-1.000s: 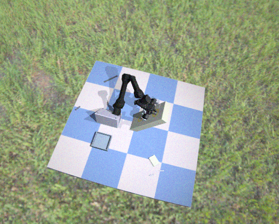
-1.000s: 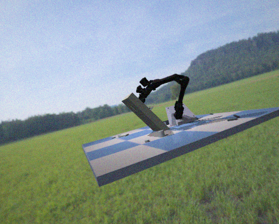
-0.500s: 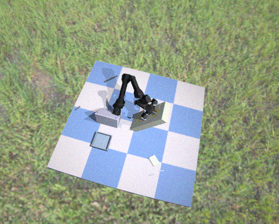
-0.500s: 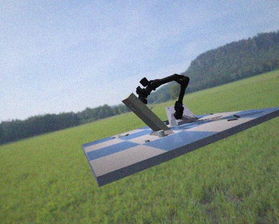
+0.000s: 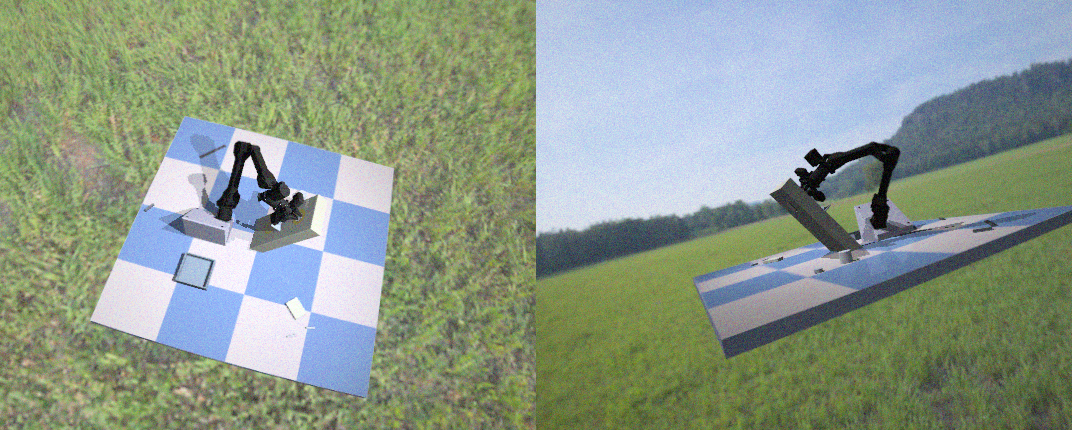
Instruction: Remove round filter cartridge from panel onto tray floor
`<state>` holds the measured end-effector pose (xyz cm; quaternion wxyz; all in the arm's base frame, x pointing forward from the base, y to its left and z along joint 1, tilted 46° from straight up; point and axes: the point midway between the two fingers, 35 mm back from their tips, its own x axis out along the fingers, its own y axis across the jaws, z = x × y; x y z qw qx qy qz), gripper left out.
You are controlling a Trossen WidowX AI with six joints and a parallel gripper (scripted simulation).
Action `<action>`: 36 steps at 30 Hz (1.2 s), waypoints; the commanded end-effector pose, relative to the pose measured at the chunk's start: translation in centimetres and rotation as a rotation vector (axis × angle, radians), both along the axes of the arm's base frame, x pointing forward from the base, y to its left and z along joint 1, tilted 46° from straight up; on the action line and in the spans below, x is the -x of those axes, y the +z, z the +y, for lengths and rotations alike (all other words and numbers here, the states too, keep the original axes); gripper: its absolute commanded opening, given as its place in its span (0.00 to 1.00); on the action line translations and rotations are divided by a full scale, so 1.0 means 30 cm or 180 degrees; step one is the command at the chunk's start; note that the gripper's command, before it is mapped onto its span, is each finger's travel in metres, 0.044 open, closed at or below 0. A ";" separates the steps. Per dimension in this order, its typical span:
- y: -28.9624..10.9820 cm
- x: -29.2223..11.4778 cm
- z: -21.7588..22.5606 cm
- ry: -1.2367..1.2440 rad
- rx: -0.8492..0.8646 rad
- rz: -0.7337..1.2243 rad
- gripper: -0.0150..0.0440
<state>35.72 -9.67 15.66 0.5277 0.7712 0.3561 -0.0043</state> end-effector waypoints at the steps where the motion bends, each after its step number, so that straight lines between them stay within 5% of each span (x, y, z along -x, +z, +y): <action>1: -0.005 -0.014 0.013 -0.0139 -0.0280 0.0236 0.25; 21: -0.006 -0.015 0.014 -0.0991 -0.1922 0.1438 0.25; 36: -0.007 -0.018 0.016 -0.0885 -0.1719 0.1289 0.25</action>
